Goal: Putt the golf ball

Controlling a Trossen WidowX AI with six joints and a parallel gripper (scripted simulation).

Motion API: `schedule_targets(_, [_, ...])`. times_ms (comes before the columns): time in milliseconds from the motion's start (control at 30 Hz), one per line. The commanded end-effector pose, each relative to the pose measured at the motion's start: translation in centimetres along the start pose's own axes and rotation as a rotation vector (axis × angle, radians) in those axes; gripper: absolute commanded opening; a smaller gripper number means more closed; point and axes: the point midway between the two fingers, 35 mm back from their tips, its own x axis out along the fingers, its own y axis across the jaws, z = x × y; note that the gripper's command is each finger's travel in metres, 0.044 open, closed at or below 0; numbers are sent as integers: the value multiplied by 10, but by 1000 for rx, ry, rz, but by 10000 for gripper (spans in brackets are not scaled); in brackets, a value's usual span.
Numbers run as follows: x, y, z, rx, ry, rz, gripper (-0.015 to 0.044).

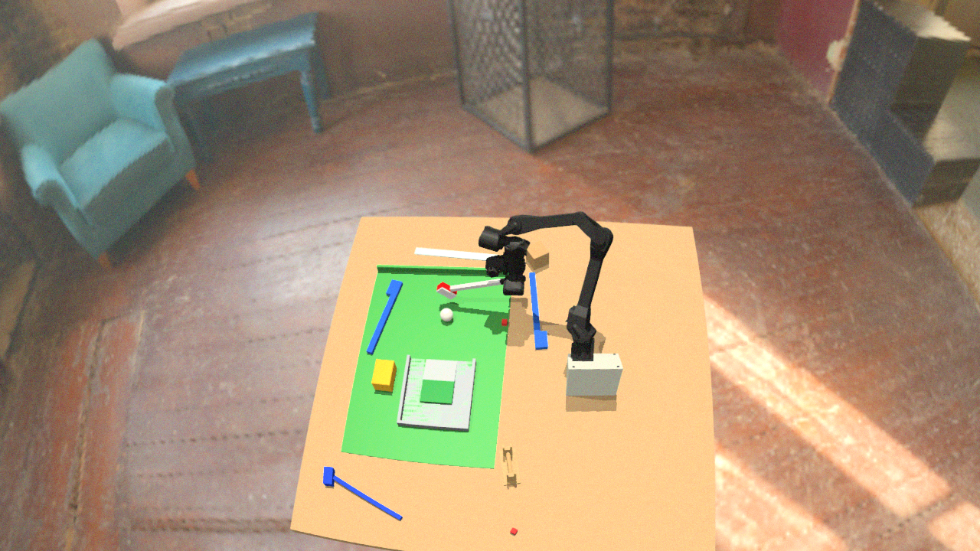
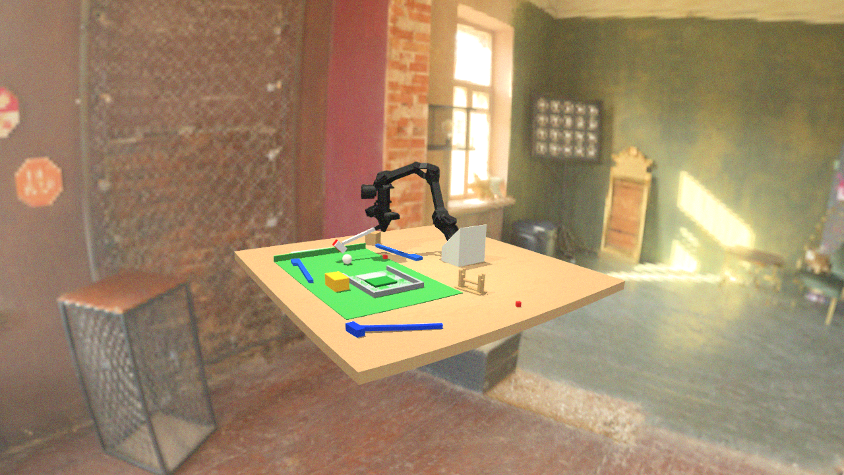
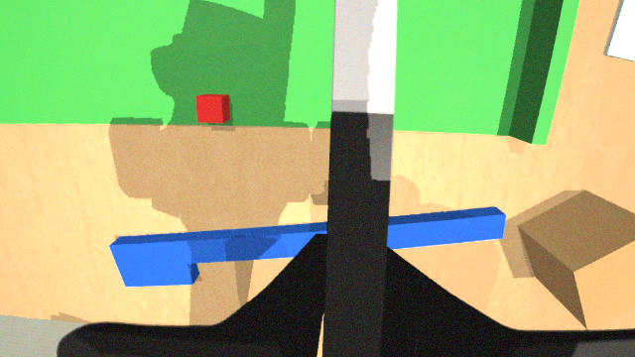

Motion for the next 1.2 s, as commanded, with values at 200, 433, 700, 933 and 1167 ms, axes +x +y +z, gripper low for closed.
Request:
schedule_targets(200, [12,-1,1,3,-14,1,0])
schedule_targets(433, [23,-1,1,3,-14,0,0])
schedule_targets(700, [29,-2,0,7,-8,-5,0])
schedule_targets(933, [29,-2,0,7,-8,-5,0])
schedule_targets(1167, [30,-16,0,6,-11,-3,0])
